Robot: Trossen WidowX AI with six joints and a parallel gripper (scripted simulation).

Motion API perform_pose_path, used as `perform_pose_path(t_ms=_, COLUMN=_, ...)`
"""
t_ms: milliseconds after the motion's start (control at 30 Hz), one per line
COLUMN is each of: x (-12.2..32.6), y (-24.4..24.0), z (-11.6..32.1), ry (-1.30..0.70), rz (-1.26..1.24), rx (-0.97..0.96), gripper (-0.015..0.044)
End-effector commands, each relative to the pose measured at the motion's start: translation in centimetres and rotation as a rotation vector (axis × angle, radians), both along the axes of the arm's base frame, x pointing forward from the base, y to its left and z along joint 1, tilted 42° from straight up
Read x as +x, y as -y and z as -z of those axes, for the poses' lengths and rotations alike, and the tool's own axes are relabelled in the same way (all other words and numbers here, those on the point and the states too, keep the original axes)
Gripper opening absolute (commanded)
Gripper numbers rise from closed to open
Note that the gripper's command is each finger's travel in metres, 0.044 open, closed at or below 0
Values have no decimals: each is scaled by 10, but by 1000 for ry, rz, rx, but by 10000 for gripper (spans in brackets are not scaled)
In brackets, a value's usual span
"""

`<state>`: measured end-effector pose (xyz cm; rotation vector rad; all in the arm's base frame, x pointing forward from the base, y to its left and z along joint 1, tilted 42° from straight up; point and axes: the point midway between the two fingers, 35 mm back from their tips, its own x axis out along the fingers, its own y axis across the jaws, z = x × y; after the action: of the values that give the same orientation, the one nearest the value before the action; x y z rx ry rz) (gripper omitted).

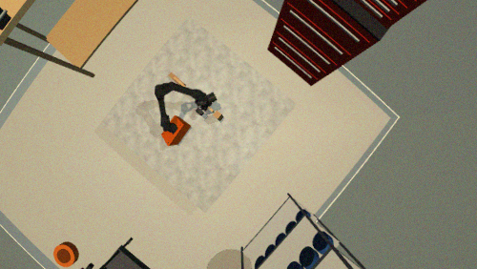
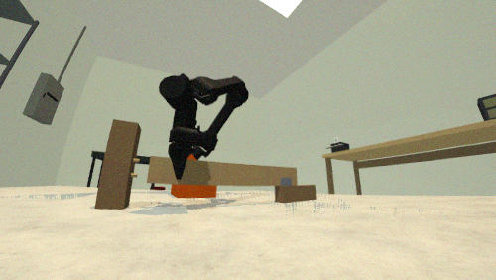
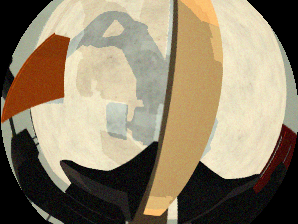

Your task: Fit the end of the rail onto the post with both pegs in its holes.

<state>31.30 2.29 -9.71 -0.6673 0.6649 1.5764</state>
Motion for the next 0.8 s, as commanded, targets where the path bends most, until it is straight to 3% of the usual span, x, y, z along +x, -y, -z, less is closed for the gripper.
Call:
perform_pose_path(t_ms=0, x=2, y=5, z=0, ry=8, rz=4, rx=-3, gripper=0)
perform_pose_path(t_ms=767, x=3, y=9, z=4, ry=8, rz=4, rx=-3, gripper=0)
